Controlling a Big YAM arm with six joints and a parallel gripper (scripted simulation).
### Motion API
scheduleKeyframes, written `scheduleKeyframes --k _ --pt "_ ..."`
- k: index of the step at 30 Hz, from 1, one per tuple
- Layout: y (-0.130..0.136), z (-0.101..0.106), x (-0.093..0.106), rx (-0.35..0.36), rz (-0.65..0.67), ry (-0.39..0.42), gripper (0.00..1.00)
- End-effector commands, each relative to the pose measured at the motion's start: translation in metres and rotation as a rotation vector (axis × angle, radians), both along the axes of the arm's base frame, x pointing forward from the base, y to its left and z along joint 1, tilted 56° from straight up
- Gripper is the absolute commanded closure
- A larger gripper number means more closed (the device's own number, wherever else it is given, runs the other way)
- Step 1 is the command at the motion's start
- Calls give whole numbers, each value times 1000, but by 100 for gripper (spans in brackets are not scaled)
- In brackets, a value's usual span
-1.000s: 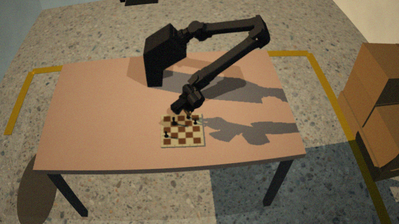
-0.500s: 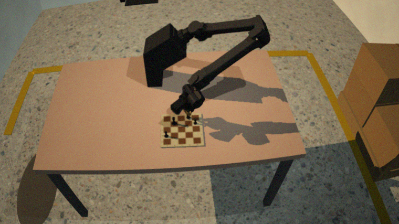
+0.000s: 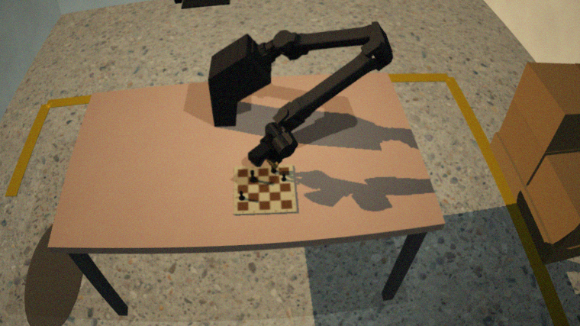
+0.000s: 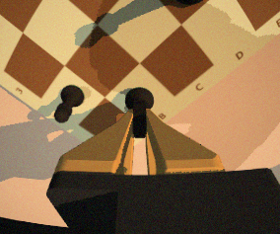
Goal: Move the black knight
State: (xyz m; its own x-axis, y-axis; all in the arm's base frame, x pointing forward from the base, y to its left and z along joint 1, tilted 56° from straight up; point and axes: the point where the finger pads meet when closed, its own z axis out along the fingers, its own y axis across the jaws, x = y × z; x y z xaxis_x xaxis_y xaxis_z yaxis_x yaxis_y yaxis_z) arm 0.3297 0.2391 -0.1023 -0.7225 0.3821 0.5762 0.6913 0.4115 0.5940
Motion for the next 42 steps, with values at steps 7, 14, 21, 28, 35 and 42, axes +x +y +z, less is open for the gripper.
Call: scheduleKeyframes --k 7,14,21,28,35,42 --pt "4 -1 1 0 14 -26 100" --pt "4 -1 1 0 14 -26 100" --pt "4 -1 1 0 14 -26 100" --pt "5 -2 0 -1 13 -21 100" --pt "6 -2 2 0 5 -13 100" --pt "8 -2 3 1 7 -18 100"
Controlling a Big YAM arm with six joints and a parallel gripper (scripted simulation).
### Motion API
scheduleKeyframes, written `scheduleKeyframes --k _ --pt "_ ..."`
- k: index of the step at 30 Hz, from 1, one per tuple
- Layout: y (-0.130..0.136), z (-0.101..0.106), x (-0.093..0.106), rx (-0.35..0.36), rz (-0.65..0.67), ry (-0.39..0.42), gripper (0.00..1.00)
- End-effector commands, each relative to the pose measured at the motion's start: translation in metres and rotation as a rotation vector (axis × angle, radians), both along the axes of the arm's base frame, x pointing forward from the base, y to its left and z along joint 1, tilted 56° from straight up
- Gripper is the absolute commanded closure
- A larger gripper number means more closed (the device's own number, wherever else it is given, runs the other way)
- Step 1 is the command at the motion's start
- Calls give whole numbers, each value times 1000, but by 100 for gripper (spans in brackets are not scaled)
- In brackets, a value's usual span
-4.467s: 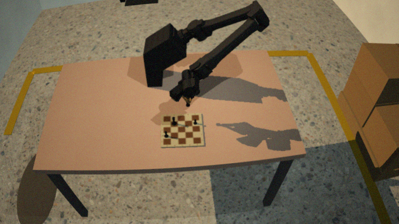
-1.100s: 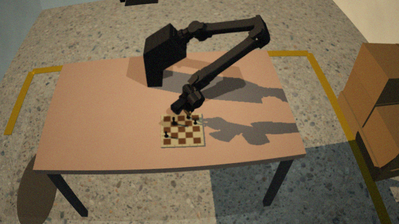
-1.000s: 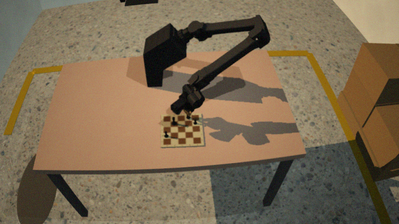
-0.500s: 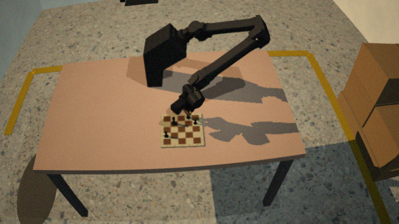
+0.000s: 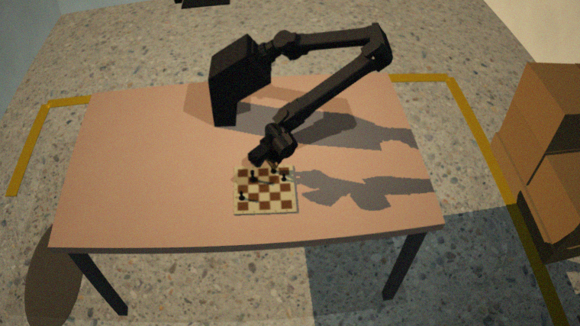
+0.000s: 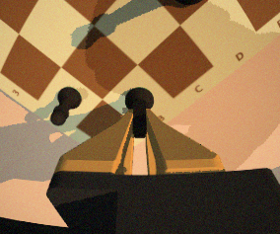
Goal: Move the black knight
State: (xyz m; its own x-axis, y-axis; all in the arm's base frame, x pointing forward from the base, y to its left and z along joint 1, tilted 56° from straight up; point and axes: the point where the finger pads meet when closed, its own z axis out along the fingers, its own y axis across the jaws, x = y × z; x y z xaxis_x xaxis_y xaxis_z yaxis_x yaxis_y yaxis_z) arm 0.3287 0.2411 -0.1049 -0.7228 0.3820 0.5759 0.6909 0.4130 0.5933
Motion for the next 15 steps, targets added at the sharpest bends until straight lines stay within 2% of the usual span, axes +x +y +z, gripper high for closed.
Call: scheduleKeyframes --k 1,15 --pt "6 1 4 2 6 -20 100" --pt "6 0 4 2 7 -19 100"
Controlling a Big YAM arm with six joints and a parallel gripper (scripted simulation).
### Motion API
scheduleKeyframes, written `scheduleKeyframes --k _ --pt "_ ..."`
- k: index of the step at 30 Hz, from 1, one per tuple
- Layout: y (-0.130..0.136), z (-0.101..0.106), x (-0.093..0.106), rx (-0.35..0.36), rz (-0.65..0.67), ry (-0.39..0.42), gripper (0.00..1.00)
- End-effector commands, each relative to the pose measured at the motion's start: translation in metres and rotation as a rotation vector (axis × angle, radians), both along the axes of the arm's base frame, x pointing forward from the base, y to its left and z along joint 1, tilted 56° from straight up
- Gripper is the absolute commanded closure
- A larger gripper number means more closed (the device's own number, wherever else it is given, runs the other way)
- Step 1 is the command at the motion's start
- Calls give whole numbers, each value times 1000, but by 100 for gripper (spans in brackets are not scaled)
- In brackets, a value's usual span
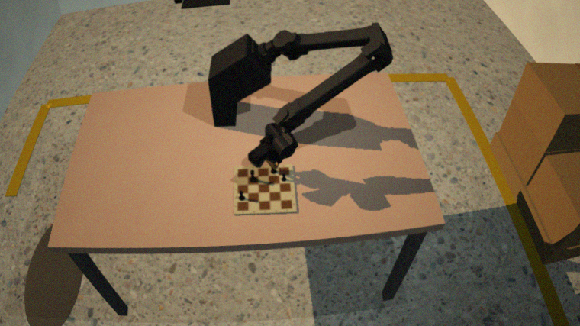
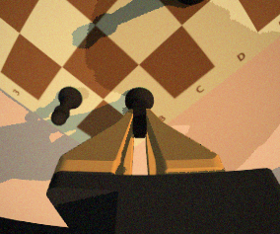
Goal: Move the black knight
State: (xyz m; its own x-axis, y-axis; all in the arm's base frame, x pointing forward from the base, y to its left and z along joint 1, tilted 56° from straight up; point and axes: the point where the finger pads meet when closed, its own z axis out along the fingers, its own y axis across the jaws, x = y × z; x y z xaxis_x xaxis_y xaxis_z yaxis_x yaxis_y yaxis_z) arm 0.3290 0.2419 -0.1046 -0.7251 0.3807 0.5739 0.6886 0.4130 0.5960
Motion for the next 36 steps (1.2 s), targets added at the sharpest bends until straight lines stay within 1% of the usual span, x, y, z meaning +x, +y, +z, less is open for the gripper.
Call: scheduleKeyframes --k 1,27,28,30,31,33,34,36 --pt "5 -1 3 1 6 -16 100" --pt "5 -1 3 1 6 -16 100" --pt "5 -1 3 1 6 -16 92" --pt "5 -1 3 1 6 -16 92" --pt "5 -1 3 1 6 -16 85" --pt "5 -1 3 1 7 -16 85" --pt "5 -1 3 1 7 -16 78" --pt "5 -1 3 1 7 -16 78"
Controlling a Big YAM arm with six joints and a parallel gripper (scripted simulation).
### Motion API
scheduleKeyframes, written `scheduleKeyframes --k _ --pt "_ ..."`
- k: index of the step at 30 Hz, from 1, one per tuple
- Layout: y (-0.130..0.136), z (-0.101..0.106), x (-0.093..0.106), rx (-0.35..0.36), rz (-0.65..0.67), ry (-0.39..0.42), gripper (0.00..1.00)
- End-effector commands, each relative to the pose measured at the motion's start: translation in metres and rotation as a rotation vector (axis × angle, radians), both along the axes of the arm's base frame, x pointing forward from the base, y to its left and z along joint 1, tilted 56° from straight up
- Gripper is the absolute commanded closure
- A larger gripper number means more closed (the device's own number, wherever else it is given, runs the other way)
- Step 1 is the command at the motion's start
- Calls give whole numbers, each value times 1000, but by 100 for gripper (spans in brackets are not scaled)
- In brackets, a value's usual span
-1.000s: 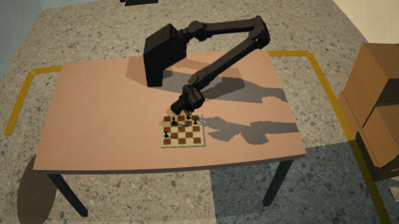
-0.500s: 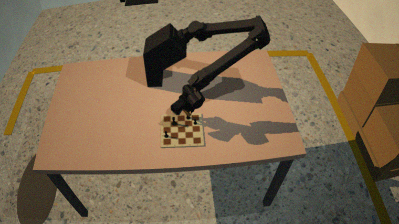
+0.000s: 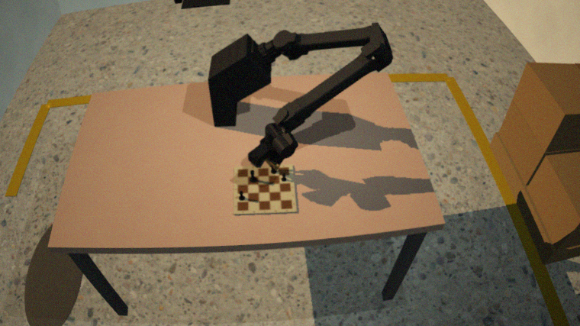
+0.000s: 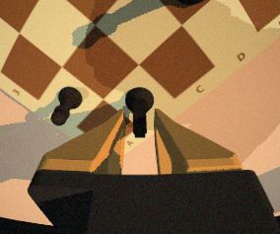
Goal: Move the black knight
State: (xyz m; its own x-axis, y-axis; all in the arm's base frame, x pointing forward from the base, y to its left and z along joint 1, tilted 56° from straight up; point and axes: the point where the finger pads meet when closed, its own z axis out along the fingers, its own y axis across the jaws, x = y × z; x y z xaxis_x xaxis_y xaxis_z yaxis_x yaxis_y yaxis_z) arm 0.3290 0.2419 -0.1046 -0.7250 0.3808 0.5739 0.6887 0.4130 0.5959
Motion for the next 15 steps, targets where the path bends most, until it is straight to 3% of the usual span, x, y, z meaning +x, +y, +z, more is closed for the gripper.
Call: scheduleKeyframes --k 1,5,6,15 --pt "5 -1 3 1 7 -16 71" --pt "5 -1 3 1 7 -16 71" --pt "5 -1 3 1 7 -16 64" --pt "5 -1 3 1 7 -17 64"
